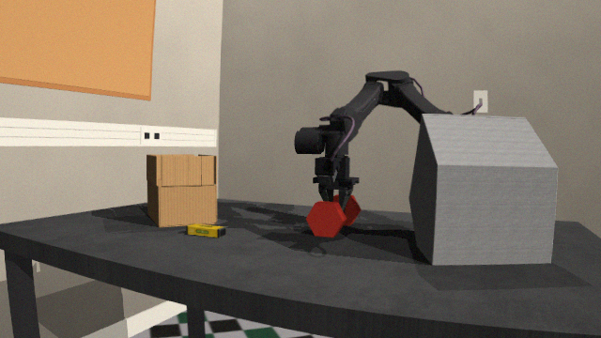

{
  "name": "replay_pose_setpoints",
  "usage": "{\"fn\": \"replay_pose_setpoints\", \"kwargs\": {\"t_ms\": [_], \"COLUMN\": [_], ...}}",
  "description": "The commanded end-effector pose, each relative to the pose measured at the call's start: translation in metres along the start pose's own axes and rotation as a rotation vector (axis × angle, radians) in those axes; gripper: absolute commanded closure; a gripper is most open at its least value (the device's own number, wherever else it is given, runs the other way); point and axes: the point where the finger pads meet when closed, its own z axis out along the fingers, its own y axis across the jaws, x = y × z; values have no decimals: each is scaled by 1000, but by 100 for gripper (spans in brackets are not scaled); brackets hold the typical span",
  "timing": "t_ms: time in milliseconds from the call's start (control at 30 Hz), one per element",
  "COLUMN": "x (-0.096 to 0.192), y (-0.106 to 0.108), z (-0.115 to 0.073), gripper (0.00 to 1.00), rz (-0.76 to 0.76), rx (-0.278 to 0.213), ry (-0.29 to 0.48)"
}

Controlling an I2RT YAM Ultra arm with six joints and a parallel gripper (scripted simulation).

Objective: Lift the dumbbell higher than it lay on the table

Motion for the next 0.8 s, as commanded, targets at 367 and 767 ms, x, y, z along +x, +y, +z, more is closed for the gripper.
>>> {"fn": "replay_pose_setpoints", "kwargs": {"t_ms": [367,767], "x": [0,3], "y": [-11,-12], "z": [-12,-25], "gripper": [100,100], "rz": [19,23], "rx": [28,32], "ry": [-20,-9]}}
